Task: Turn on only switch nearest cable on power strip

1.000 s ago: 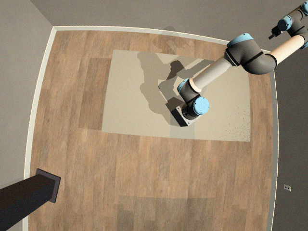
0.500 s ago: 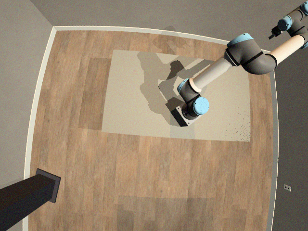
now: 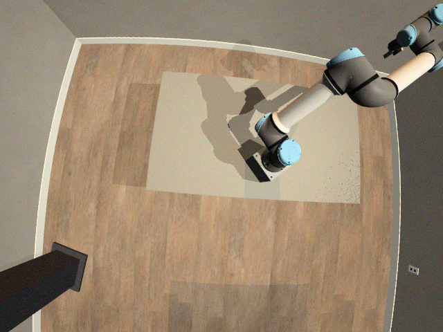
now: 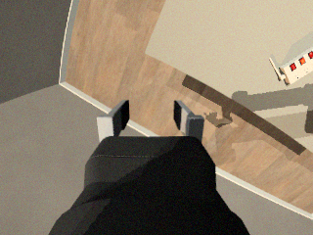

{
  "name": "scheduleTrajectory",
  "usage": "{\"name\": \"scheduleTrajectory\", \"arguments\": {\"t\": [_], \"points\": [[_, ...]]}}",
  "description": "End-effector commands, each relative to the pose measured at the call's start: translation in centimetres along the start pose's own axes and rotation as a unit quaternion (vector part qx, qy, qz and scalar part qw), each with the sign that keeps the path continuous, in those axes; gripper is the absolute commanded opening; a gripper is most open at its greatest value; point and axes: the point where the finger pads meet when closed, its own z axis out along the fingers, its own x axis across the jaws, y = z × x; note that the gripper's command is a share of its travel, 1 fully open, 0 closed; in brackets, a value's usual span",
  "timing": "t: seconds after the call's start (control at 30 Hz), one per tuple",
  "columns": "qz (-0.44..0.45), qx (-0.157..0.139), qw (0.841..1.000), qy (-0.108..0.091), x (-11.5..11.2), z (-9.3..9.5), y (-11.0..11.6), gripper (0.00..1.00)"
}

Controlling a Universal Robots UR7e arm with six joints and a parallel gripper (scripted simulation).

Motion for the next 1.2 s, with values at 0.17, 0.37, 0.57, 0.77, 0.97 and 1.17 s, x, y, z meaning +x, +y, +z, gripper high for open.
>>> {"name": "scheduleTrajectory", "arguments": {"t": [0.17,0.37,0.57,0.77,0.97,1.17], "points": [[0.095,0.007,0.995,0.01,2.4,3.6,-1.3,1.0],[0.15,0.011,0.988,0.017,4.0,5.7,-2.0,1.0],[0.231,0.02,0.972,0.027,6.7,8.7,-3.0,1.0],[0.323,0.032,0.945,0.036,10.2,12.0,-4.0,1.0],[0.382,0.04,0.923,0.041,12.7,14.0,-4.7,1.0],[0.461,0.053,0.885,0.047,16.4,16.6,-5.7,1.0]]}}
